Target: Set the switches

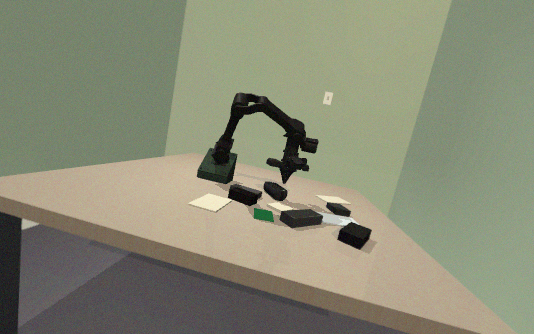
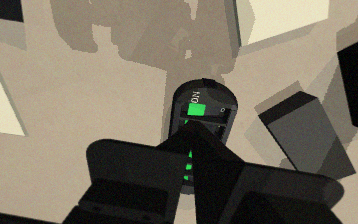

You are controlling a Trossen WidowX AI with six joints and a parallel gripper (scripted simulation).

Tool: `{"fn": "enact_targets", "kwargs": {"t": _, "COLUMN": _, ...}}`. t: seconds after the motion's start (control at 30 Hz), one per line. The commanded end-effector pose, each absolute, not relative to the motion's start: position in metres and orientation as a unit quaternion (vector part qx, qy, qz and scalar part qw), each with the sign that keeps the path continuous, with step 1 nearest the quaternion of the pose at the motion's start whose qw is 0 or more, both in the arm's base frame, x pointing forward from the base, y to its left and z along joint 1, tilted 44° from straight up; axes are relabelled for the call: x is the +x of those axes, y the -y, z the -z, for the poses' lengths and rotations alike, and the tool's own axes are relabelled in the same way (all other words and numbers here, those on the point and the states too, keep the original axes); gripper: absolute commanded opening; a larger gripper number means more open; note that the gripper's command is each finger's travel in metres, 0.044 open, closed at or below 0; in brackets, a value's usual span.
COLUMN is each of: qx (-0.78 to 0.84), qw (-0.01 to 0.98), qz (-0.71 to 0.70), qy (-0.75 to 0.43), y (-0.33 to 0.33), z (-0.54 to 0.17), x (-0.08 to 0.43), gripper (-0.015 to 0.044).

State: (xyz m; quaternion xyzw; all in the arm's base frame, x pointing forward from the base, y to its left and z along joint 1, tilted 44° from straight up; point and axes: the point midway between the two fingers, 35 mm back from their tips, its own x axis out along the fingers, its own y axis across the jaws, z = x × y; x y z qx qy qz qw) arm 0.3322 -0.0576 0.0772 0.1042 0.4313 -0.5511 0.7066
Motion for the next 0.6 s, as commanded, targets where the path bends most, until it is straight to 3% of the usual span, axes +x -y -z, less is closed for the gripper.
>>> {"fn": "enact_targets", "kwargs": {"t": 0.0, "qx": 0.101, "qw": 0.706, "qz": 0.552, "qy": -0.432, "y": 0.064, "z": -0.072, "x": 0.332, "gripper": 0.0000}}
{"fn": "enact_targets", "kwargs": {"t": 0.57, "qx": 0.100, "qw": 0.706, "qz": 0.552, "qy": -0.432, "y": 0.081, "z": -0.055, "x": 0.332, "gripper": 0.0000}}
